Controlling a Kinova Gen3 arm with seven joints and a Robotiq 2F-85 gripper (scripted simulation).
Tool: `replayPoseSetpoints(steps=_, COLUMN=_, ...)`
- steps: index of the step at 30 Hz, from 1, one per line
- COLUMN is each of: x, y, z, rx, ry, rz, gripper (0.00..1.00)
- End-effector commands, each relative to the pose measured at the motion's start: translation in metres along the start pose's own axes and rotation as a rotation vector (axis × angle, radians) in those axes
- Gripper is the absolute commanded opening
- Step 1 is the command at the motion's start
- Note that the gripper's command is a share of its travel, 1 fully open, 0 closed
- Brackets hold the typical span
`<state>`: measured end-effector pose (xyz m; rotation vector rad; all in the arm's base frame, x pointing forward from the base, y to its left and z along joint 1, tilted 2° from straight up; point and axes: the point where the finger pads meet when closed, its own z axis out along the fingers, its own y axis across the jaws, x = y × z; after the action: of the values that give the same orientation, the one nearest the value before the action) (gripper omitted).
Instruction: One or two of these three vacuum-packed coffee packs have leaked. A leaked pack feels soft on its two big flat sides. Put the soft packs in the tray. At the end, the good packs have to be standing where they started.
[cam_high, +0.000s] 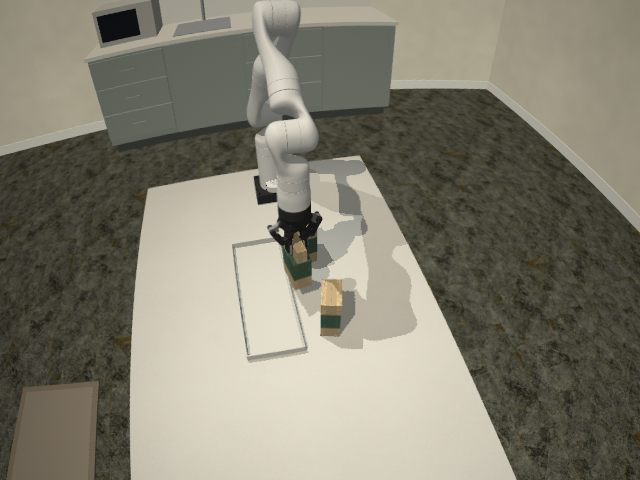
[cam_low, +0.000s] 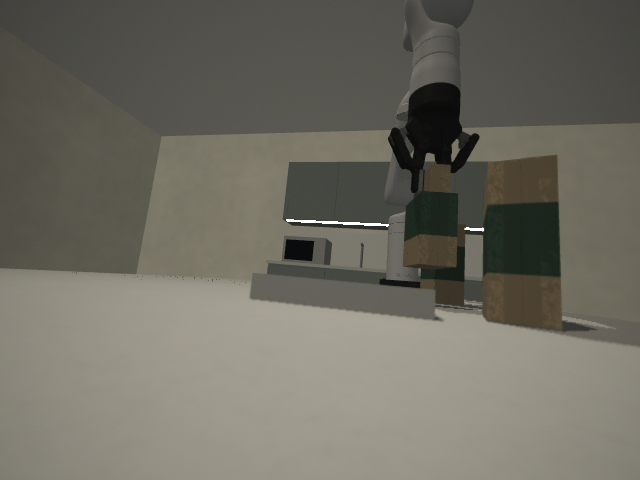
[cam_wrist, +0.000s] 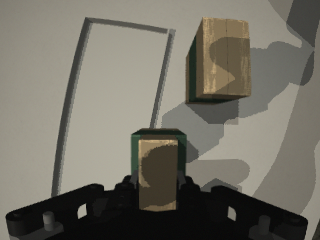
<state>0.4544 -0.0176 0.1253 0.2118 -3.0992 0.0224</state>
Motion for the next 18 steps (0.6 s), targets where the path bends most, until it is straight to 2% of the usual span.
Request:
replayPoseSetpoints(steps=1, x=0.002, y=-0.015, z=-0.001, rx=-0.001, ry=-0.002, rz=0.026, gripper=0.25)
replayPoseSetpoints(steps=11, x=0.013, y=-0.079, z=-0.001, rx=-0.001, ry=-0.002, rz=0.026, gripper=0.25)
replayPoseSetpoints(steps=18, x=0.016, y=-0.094, z=-0.001, rx=-0.001, ry=-0.002, rz=0.026, gripper=0.25)
